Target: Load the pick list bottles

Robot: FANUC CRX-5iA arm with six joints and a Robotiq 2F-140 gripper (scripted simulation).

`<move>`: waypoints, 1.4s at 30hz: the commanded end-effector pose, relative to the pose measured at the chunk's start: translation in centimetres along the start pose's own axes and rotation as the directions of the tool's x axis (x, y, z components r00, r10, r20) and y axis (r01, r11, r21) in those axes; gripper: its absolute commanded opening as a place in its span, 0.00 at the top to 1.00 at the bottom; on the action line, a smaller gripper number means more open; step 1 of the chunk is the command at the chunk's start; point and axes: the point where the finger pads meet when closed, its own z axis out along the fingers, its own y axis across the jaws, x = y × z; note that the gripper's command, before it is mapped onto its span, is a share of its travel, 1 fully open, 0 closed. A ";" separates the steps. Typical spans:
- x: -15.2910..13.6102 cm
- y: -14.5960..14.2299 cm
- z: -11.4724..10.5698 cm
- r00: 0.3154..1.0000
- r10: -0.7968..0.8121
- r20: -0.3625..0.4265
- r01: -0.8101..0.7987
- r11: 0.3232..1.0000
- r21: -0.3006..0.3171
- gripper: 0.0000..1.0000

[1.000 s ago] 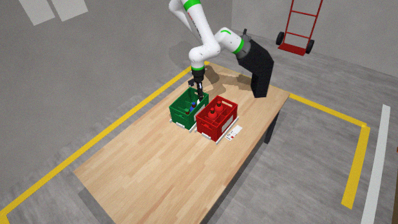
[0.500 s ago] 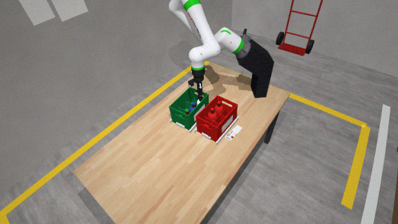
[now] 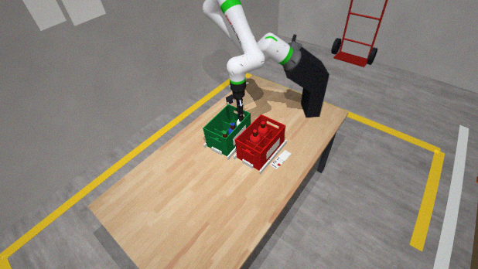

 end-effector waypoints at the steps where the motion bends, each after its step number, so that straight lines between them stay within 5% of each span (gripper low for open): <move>1: 0.0 0.0 0.0 1.000 0.000 -0.001 0.000 1.000 0.001 0.90; 25: 0.0 0.0 0.0 1.000 0.000 -0.001 0.000 1.000 0.001 0.90; 42: 0.0 0.0 -2.5 1.000 0.000 -0.001 0.000 1.000 0.001 0.90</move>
